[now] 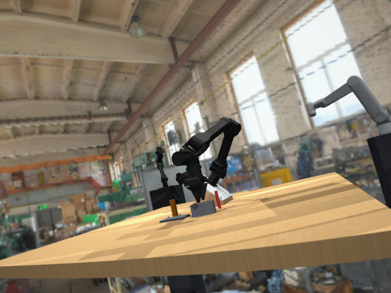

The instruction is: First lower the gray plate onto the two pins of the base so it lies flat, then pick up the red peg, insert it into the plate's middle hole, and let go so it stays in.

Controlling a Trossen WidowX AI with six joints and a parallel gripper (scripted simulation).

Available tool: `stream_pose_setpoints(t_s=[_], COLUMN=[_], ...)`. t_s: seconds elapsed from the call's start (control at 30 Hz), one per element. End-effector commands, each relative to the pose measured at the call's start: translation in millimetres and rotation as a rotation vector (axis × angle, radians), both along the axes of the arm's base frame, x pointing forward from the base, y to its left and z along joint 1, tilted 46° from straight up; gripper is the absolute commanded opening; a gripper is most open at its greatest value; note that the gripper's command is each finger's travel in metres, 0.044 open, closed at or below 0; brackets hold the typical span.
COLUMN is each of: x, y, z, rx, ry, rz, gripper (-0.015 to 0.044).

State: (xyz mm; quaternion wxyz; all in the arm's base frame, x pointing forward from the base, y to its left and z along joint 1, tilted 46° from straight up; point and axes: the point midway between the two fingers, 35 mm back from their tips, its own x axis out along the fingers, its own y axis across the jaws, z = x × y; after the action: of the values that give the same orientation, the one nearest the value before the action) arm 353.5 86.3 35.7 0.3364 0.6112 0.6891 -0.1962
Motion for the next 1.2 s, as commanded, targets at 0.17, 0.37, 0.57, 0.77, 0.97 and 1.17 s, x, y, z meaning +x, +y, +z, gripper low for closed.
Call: stream_pose_setpoints(t_s=[0.17,0.37,0.57,0.77,0.97,1.17], x=[-2,-3,-3,-5,-5,-5], y=[12,19,26,33,35,35], z=[-12,-19,-25,-32,-33,-33], rx=[0.006,0.006,0.007,0.009,0.009,0.009], ry=[0.01,0.01,0.01,0.01,0.01,0.01], rz=[-0.001,-0.001,-0.001,-0.001,-0.001,-0.001], gripper=[0.044,0.044,0.044,0.044,0.0361,0.0204])
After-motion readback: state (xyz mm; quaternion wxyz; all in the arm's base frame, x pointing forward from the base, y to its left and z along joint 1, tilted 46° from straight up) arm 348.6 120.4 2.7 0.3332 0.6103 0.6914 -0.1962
